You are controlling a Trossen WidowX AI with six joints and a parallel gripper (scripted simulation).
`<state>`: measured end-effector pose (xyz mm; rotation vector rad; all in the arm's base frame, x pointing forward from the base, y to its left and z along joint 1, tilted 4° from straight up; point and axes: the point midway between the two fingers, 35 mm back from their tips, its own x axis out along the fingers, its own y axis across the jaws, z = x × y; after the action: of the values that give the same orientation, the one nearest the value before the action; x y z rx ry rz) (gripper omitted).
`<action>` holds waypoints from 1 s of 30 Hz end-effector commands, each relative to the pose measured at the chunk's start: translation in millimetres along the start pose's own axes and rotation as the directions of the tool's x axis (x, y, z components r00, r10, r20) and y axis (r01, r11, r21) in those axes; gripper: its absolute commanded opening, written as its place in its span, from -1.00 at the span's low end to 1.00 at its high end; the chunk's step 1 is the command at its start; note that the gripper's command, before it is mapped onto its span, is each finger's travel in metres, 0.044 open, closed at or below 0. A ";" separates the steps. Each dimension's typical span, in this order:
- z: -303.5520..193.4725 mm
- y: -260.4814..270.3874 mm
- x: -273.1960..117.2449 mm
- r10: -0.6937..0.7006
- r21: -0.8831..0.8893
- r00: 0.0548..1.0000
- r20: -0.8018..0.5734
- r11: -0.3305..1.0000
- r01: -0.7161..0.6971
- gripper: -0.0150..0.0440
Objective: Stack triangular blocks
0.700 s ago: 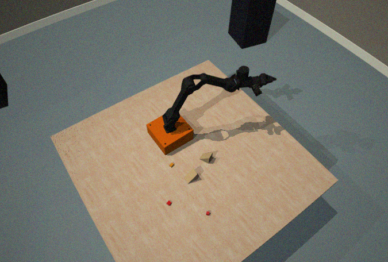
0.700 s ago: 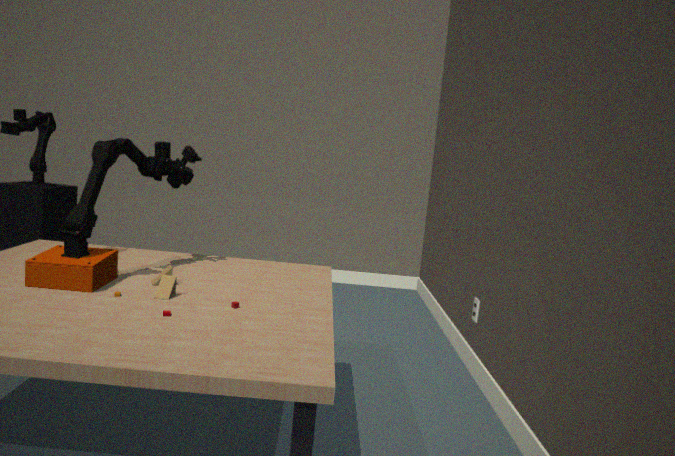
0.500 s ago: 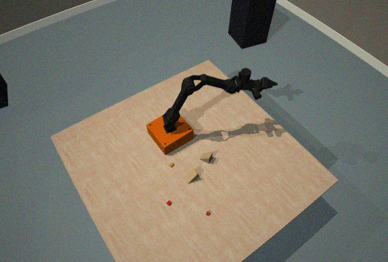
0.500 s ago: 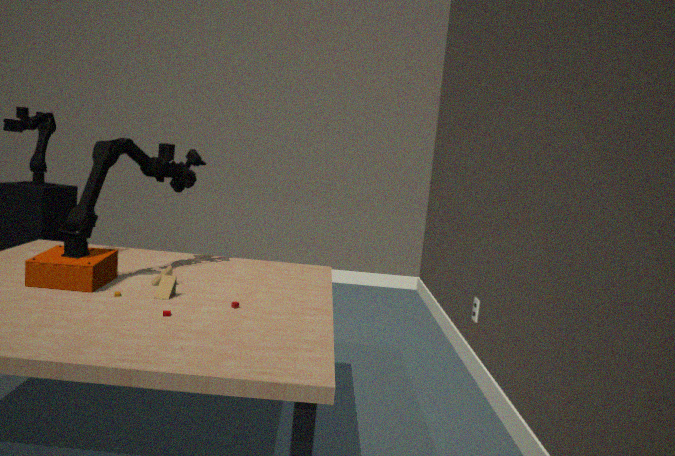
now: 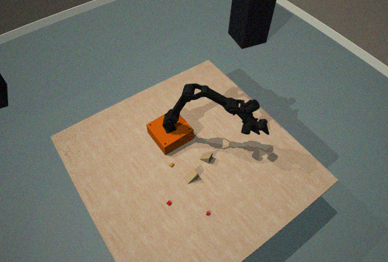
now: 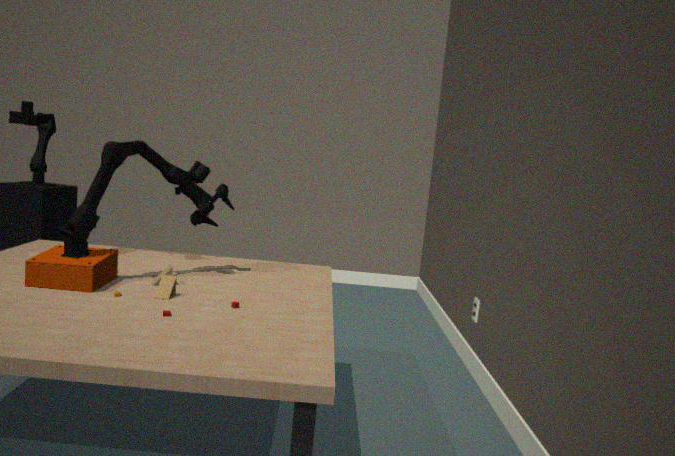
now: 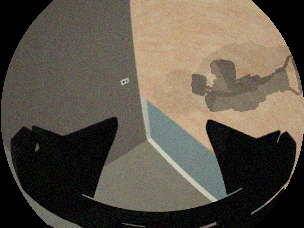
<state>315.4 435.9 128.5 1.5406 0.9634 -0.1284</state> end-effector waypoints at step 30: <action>339.7 -101.1 -120.6 -0.683 0.329 0.332 0.651 0.648 0.687 1.00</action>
<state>324.1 77.3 41.1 0.8013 0.8608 -1.2823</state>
